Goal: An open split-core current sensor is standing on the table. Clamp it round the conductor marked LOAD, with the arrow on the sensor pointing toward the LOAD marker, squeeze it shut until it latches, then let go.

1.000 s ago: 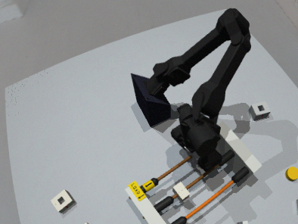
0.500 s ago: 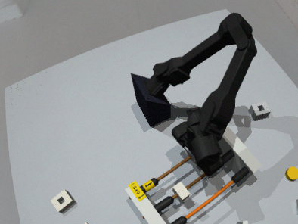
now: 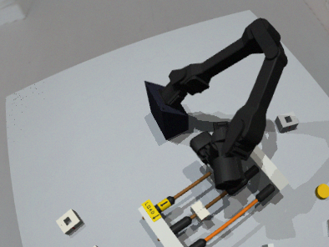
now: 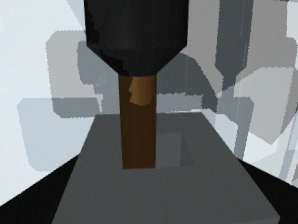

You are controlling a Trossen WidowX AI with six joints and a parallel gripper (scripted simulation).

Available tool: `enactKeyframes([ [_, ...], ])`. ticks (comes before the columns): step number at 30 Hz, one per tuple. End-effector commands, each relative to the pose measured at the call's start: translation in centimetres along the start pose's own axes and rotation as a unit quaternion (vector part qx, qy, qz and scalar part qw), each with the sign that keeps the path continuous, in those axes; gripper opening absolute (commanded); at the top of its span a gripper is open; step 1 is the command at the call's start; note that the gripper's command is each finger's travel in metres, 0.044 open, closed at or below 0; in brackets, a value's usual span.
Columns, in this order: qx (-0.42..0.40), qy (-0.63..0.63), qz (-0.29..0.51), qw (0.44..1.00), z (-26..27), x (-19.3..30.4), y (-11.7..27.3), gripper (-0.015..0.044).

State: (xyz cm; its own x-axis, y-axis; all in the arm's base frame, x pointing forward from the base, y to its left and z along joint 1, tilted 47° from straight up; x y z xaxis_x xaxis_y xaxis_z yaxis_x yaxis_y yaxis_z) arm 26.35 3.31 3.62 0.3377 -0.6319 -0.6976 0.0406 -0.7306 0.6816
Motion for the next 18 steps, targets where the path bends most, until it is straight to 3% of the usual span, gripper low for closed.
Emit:
enactKeyframes([
  [1, 0.003, -0.001, 0.000, 1.000, -0.05, -0.05, 0.04, 0.0000],
  [18, -0.020, 0.000, -0.002, 1.000, 0.38, -0.03, -0.02, 0.0000],
])
Point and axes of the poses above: the point midway between the two fingers, 35 mm back from their tips, its own y axis back along the fingers, its own z axis across the jaws, x = y × z, the point moved 4 cm from there along y, back along the fingers, and after that the axes turned 6 degrees about y, right-handed, at the moved point
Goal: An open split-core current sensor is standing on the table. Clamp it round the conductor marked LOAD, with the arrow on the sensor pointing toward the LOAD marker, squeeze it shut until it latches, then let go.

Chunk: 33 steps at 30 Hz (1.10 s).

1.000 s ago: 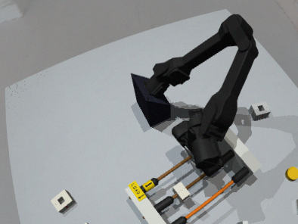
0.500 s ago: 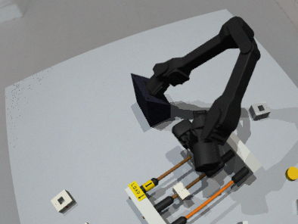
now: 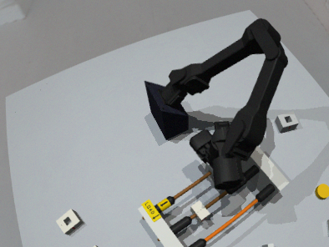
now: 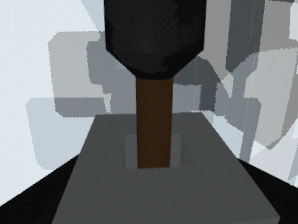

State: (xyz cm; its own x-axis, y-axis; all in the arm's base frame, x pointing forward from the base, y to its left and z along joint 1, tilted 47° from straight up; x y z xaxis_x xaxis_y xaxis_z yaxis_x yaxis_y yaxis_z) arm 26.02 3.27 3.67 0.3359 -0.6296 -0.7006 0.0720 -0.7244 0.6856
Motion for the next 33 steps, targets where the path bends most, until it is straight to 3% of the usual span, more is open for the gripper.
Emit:
enactKeyframes([
  [1, -0.004, 0.001, 0.000, 1.000, 0.10, 0.09, -0.07, 0.0000],
  [12, -0.003, 0.001, 0.000, 1.000, 0.15, 0.07, -0.56, 0.0000],
  [22, -0.002, 0.000, 0.000, 1.000, 0.16, 0.04, -0.12, 0.0263],
  [33, -0.002, 0.000, 0.000, 1.000, 0.16, 0.04, -0.12, 0.0271],
])
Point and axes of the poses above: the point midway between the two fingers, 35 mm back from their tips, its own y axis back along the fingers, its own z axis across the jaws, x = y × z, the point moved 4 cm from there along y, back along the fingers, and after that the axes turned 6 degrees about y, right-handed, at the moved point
